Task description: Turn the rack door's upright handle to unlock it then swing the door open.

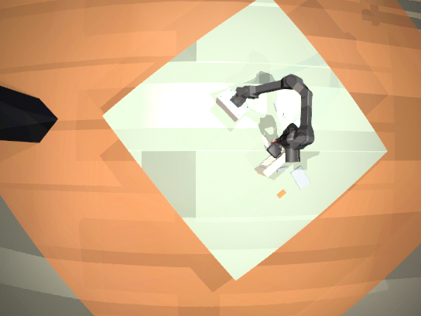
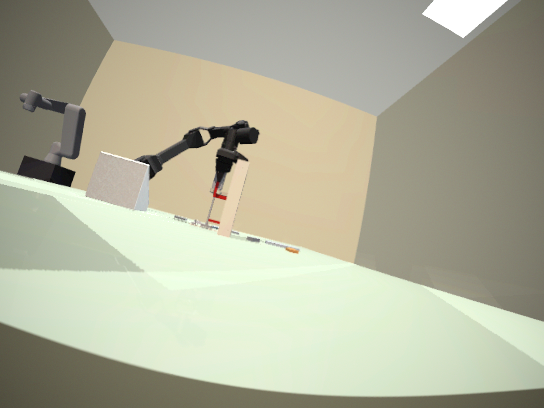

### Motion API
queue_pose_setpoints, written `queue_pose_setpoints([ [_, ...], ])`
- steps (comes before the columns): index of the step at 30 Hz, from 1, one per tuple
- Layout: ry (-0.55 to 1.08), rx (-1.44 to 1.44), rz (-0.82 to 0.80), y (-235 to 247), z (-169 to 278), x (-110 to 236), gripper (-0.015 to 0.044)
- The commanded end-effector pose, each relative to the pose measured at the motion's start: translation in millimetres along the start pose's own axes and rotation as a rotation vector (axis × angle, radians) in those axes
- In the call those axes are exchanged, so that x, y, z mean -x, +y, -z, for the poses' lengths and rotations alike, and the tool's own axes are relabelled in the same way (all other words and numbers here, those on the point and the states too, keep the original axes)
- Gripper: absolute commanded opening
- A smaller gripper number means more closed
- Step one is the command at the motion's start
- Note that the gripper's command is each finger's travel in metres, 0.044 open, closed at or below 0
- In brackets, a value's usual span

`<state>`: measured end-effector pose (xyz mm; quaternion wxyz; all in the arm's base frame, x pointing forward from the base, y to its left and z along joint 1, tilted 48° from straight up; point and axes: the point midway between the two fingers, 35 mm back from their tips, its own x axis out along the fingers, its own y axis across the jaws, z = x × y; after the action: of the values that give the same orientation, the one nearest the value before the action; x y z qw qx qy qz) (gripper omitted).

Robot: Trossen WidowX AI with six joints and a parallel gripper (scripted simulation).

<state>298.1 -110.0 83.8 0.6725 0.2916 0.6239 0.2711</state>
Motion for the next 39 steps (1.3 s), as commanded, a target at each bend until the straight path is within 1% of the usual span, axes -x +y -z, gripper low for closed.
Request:
queue_pose_setpoints([
  [1, 0.003, -0.2, 0.002, -0.7, 0.5, -0.8, 0.0284],
  [33, 0.001, -1.785, 0.003, -0.7, 0.5, -0.7, 0.0284],
  [35, 0.001, -1.851, 0.003, -0.7, 0.5, -0.8, 0.0284],
  [39, 0.001, -1.859, 0.003, -0.7, 0.5, -0.8, 0.0284],
])
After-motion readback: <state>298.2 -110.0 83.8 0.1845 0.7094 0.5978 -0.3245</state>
